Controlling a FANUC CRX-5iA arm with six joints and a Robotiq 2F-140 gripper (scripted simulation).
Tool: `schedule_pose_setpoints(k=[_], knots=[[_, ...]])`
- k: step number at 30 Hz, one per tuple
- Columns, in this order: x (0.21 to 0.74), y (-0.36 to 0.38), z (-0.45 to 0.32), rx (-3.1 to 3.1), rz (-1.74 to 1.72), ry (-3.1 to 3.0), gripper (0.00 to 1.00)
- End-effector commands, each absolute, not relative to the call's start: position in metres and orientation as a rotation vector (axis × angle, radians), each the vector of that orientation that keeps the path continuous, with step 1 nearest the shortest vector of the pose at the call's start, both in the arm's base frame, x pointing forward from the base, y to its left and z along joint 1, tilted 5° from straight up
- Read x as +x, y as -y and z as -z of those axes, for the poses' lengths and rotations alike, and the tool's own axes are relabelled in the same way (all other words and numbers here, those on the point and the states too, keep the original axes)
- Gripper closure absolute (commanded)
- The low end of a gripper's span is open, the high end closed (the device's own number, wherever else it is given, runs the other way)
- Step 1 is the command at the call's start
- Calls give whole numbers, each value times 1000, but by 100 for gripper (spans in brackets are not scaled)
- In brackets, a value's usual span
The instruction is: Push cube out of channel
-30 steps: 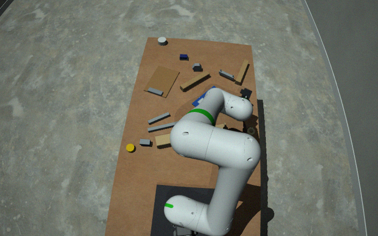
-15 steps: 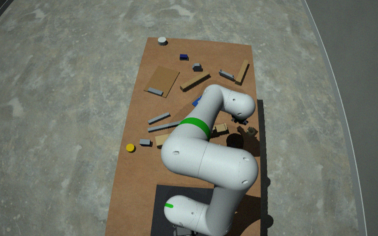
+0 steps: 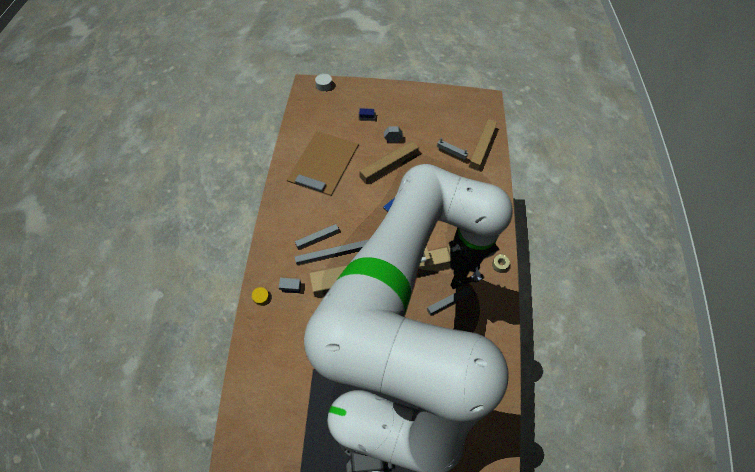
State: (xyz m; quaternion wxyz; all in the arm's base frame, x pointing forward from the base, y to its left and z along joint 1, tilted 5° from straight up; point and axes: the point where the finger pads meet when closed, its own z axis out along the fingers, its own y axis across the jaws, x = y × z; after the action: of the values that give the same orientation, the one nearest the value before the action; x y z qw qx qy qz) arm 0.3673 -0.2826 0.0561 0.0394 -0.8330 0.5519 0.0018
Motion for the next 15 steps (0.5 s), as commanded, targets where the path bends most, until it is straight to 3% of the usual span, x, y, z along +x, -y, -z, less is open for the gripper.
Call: schedule_pose_setpoints(k=[1, 15], knots=[[363, 280, -59, -2548, -19, -1700, 90], [363, 280, -59, -2548, -19, -1700, 90]])
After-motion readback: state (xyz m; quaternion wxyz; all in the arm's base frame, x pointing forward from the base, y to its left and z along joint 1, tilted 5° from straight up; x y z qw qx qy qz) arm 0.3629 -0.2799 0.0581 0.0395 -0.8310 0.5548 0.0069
